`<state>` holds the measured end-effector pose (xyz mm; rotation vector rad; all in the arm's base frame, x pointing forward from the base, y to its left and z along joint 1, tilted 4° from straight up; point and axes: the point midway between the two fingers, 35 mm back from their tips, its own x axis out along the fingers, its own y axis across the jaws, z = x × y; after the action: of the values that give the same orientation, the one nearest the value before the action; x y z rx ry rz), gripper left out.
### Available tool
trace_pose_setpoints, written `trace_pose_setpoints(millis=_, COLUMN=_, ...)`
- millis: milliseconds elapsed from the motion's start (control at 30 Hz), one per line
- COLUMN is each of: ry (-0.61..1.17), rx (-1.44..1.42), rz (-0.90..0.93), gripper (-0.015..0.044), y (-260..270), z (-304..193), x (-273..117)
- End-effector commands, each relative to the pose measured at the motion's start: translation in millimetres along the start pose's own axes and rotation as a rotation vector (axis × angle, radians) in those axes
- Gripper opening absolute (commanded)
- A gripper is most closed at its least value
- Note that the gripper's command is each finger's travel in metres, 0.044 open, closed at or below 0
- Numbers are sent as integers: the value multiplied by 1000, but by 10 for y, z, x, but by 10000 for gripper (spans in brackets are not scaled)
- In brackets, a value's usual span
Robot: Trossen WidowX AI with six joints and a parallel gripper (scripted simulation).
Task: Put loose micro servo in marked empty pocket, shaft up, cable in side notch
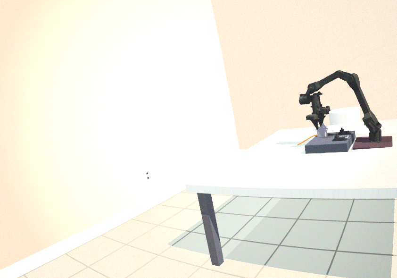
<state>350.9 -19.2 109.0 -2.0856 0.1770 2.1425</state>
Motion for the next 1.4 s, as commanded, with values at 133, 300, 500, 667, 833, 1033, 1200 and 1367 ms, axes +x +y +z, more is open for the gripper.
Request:
trace_pose_setpoints(millis=133, ry=0, rx=-6, rz=-3, gripper=72, y=-6, z=-1, x=7)
trace_pose_setpoints(millis=300, ry=0, rx=-5, rz=-3, gripper=0, y=-6, z=-4, x=-57)
trace_pose_setpoints(millis=500, ry=0, rx=-6, rz=-3, gripper=0, y=0, z=32, x=-285)
trace_pose_setpoints(millis=667, ry=0, rx=-6, rz=-3, gripper=0, y=0, z=33, x=-293)
trace_pose_setpoints(millis=833, ry=-1, rx=-6, rz=-3, gripper=0, y=0, z=43, x=-292)
trace_pose_setpoints(millis=1033, ry=-2, rx=-6, rz=-3, gripper=0, y=16, z=150, x=-291)
trace_pose_setpoints(millis=1200, ry=-3, rx=-5, rz=-3, gripper=0, y=39, z=315, x=-288)
trace_pose_setpoints(millis=1367, ry=-4, rx=-5, rz=-3, gripper=0, y=65, z=495, x=-287)
